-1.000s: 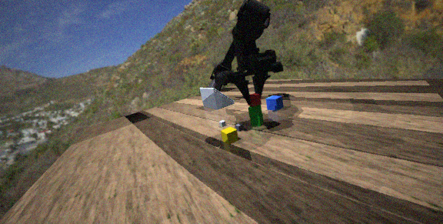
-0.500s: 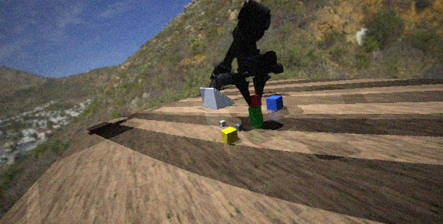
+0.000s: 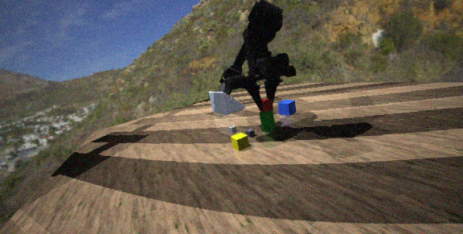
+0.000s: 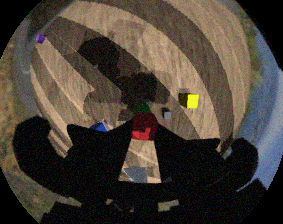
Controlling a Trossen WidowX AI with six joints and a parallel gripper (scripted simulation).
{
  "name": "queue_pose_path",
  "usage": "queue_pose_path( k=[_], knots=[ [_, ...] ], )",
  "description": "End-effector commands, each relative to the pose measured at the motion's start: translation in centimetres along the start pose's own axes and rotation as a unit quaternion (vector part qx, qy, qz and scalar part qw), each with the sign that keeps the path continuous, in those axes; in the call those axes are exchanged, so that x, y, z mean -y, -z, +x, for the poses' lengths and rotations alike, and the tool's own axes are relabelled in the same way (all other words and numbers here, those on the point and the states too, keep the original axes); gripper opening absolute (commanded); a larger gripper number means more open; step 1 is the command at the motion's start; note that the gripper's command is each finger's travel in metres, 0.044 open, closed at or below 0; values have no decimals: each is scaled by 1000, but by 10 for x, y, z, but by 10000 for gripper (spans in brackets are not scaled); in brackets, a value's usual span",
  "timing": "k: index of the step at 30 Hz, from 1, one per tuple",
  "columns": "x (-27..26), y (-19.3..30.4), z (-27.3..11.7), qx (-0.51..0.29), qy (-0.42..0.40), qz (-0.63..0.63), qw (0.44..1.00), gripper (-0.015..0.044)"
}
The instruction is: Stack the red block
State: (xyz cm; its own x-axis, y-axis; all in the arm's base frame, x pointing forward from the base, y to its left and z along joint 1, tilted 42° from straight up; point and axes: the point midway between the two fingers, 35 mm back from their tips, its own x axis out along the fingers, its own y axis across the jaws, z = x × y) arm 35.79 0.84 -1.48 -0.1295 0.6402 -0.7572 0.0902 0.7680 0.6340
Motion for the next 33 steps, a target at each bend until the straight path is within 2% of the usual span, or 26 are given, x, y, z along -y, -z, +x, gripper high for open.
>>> queue_pose_path(
  k=[1, 16, 33],
  knots=[
    [0, 0, 1, 0, 0, -1, 1000, 53],
    [0, 0, 1, 0, 0, -1, 1000, 440],
    [0, 0, 1, 0, 0, -1, 1000, 440]
  ],
)
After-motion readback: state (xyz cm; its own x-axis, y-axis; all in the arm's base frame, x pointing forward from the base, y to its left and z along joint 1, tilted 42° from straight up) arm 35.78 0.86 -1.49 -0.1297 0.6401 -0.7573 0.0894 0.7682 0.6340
